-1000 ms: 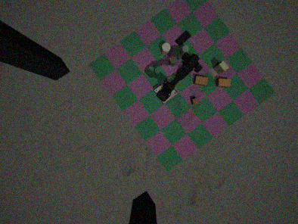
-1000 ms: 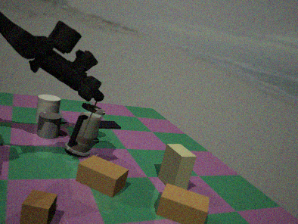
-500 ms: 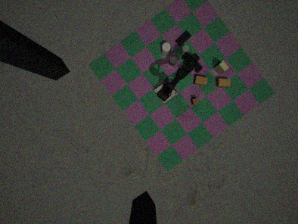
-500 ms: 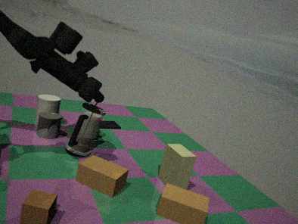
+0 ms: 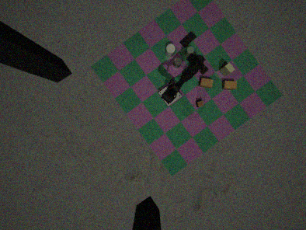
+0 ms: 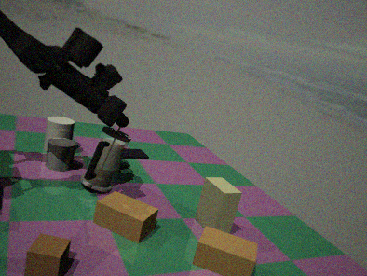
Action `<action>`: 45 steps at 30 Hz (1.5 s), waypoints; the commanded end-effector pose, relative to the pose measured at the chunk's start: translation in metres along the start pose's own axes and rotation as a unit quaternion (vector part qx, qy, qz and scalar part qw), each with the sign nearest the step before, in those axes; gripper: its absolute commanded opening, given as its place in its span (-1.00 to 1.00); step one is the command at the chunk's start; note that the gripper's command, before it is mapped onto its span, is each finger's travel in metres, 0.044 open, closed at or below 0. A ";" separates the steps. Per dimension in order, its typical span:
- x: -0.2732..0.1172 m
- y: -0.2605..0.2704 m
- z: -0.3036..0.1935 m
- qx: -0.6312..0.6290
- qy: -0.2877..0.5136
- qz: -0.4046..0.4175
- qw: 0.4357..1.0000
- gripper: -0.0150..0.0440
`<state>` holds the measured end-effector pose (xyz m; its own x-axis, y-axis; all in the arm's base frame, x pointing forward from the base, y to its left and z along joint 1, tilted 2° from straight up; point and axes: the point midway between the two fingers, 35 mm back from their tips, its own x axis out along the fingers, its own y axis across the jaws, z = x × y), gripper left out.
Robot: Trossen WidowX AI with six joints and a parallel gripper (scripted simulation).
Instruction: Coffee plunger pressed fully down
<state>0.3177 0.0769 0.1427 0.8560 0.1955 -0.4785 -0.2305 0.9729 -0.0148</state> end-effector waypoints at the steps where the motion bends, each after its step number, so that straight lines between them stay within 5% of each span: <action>1: 0.003 0.000 -0.005 -0.004 0.011 0.000 1.000 -0.06; 15: 0.001 0.000 0.000 0.000 0.001 0.000 1.000 -0.06; 27: 0.001 0.000 0.000 0.000 0.001 0.000 1.000 1.00; 45: -0.074 0.003 0.044 -0.004 0.013 0.001 1.000 1.00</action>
<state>0.2841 0.0741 0.2096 0.8457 0.1996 -0.4948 -0.2411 0.9703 -0.0207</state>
